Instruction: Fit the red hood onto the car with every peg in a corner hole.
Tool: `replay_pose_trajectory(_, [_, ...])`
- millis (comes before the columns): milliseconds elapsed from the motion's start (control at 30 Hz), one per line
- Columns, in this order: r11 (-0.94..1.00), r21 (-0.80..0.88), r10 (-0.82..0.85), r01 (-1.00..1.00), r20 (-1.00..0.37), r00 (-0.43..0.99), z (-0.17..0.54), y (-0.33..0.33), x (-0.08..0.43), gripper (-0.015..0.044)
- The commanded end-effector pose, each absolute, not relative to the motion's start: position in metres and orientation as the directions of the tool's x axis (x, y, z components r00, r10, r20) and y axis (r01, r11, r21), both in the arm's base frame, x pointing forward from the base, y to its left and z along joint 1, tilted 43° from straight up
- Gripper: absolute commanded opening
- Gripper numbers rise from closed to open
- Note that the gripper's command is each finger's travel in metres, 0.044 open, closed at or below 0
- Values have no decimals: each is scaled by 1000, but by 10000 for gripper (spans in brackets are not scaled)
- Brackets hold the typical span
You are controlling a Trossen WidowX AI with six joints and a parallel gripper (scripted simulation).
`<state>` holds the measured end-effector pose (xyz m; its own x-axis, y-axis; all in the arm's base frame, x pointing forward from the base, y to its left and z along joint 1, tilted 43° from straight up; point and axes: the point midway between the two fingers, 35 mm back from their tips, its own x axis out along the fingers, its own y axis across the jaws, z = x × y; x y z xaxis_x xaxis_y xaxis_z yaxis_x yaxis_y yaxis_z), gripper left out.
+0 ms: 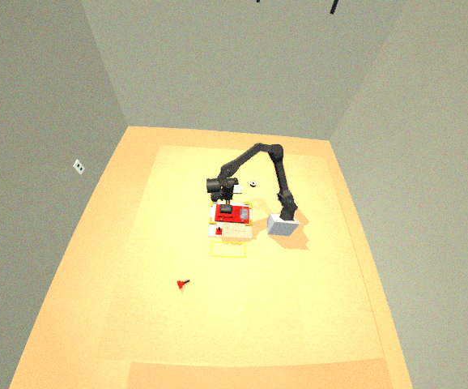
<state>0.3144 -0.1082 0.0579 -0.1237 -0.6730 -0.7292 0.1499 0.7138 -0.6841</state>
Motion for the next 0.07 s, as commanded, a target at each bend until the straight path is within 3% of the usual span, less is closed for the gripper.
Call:
replay_pose_trajectory(0, [716, -681, -669, 153, -733, -125, 57, -108, 314, 440])
replay_pose_trajectory(33, [716, -681, -669, 153, -733, -125, 57, -108, 314, 440])
